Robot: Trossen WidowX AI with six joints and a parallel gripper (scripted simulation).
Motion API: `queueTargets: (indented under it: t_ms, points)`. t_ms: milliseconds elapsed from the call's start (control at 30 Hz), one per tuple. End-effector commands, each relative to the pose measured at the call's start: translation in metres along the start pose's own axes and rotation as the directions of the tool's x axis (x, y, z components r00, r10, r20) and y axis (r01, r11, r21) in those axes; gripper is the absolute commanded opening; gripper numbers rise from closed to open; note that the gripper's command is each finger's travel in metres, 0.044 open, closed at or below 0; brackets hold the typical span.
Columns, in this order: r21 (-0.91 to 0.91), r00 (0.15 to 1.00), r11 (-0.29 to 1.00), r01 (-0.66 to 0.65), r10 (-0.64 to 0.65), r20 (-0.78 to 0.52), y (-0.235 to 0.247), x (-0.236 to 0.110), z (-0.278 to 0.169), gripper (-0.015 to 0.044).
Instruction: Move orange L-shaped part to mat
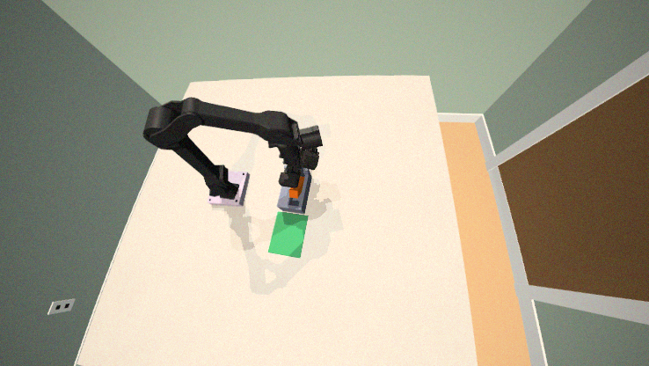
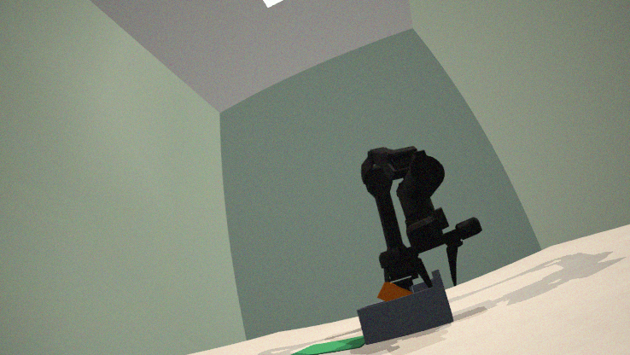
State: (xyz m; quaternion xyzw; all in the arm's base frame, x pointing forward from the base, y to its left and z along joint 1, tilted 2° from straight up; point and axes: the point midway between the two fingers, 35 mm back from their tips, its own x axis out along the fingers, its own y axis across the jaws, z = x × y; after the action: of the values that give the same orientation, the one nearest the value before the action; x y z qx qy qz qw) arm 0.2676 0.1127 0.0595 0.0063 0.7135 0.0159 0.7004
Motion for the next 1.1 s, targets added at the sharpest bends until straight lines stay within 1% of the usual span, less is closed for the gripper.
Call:
queueTargets:
  t_ms: [0,133,200,1067]
  points:
    - [0.002,1.0,1.0,-0.004,0.004,0.018,-0.001,-0.03,0.006,0.018]
    - [0.002,1.0,1.0,-0.003,0.003,0.018,-0.008,-0.083,0.003,0.018]
    - [0.002,1.0,1.0,-0.003,0.003,0.018,-0.01,-0.094,0.001,0.018]
    - [0.005,1.0,1.0,-0.004,0.004,0.01,-0.01,-0.09,0.0,0.018]
